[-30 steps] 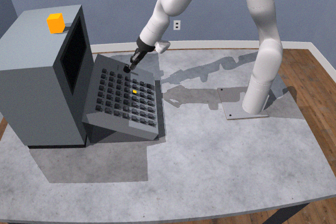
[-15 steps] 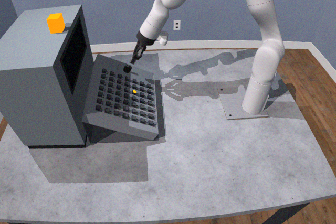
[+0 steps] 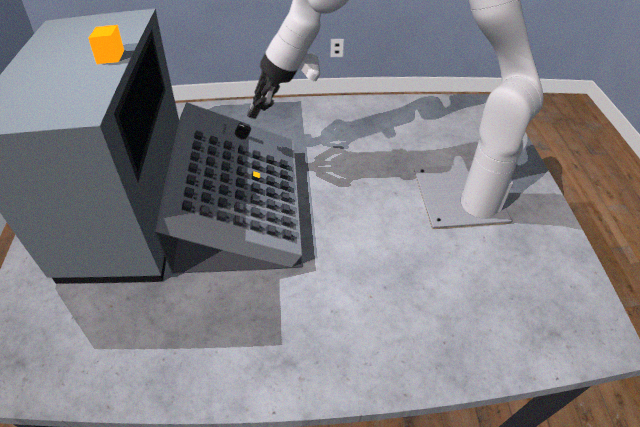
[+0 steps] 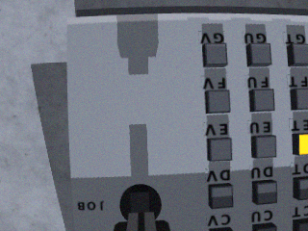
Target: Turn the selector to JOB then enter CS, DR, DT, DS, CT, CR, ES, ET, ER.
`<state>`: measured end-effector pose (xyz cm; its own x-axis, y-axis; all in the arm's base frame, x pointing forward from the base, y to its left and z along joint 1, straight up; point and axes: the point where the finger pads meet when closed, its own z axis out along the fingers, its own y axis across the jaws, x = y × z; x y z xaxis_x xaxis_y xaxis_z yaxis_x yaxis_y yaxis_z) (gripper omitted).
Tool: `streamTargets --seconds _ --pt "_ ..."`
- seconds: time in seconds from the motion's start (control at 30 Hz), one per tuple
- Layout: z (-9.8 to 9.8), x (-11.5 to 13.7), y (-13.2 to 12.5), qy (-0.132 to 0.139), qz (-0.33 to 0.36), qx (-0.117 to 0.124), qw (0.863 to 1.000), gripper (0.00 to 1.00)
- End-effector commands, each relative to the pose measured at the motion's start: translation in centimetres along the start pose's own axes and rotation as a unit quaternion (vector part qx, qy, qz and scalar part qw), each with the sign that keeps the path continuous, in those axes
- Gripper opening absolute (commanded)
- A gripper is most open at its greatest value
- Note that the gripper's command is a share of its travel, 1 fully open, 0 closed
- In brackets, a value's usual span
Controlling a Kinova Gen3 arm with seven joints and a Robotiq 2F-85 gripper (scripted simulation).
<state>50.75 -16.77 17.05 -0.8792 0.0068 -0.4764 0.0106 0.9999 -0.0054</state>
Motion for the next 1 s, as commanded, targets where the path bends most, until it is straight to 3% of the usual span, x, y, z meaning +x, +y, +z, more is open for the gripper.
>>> streamTargets --seconds 0.0,0.03,0.07,0.97 --pt "-0.05 -0.05 -0.08 -0.001 0.000 0.000 1.000 0.10" --pt "-0.05 -0.05 -0.08 -0.001 0.000 0.000 1.000 0.10" --pt "-0.05 -0.05 -0.08 -0.001 0.000 0.000 1.000 0.60" --pt "-0.05 -0.05 -0.08 -0.001 0.000 0.000 1.000 0.60"
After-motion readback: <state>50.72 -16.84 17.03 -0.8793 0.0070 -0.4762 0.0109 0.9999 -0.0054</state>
